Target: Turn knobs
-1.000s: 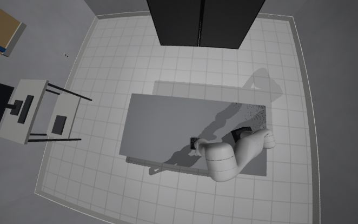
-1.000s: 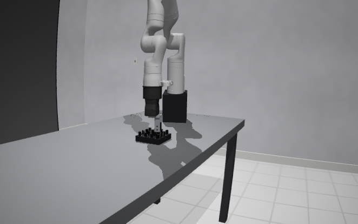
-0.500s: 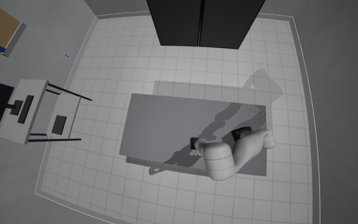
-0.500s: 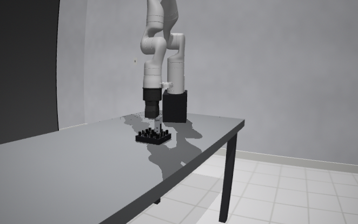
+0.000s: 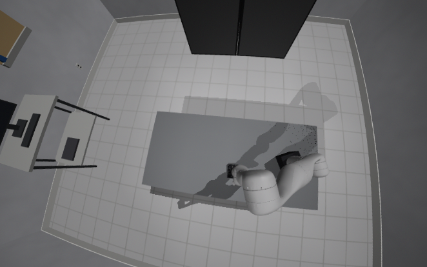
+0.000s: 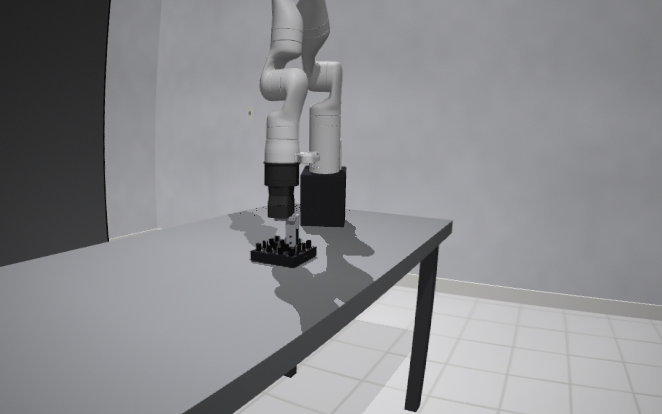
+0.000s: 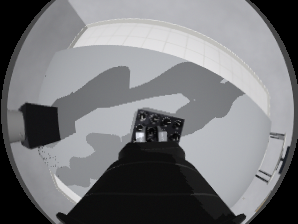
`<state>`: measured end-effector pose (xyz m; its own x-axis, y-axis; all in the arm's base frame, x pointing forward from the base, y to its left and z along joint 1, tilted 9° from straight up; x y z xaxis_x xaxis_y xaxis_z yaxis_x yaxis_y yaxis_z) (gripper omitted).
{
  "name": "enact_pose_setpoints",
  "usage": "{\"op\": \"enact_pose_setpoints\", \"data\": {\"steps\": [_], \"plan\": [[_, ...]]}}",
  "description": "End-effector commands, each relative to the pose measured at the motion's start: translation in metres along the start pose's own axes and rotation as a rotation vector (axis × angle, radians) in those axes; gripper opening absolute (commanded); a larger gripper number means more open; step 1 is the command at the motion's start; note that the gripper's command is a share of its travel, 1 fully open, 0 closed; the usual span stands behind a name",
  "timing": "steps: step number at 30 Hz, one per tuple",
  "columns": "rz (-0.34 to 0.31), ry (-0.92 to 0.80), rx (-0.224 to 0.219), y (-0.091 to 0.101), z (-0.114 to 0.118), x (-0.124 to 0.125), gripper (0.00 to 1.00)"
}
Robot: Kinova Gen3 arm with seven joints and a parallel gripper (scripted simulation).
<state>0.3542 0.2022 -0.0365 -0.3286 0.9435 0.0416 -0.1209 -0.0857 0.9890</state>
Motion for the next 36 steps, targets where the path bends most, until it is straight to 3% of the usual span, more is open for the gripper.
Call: {"op": "enact_pose_setpoints", "data": {"steps": [1, 18, 19, 36], "plan": [[0.000, 0.000, -0.001, 0.0005, 0.0005, 0.0001, 0.46], [0.000, 0.000, -0.001, 0.0005, 0.0005, 0.0001, 0.46], [0.000, 0.000, -0.001, 0.0005, 0.0005, 0.0001, 0.30], [0.000, 0.000, -0.001, 0.0005, 0.0005, 0.0001, 0.30]]}}
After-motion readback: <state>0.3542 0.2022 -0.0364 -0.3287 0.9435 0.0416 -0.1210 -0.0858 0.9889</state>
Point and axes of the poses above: the point where the finger pads meet when closed, its own y axis back along the fingers, its own z axis across the jaws, x = y × z, the point moved 2 cm from there along y, back along the fingers, and after that the axes turned 11 degrees about -y, right-handed, at the moved point
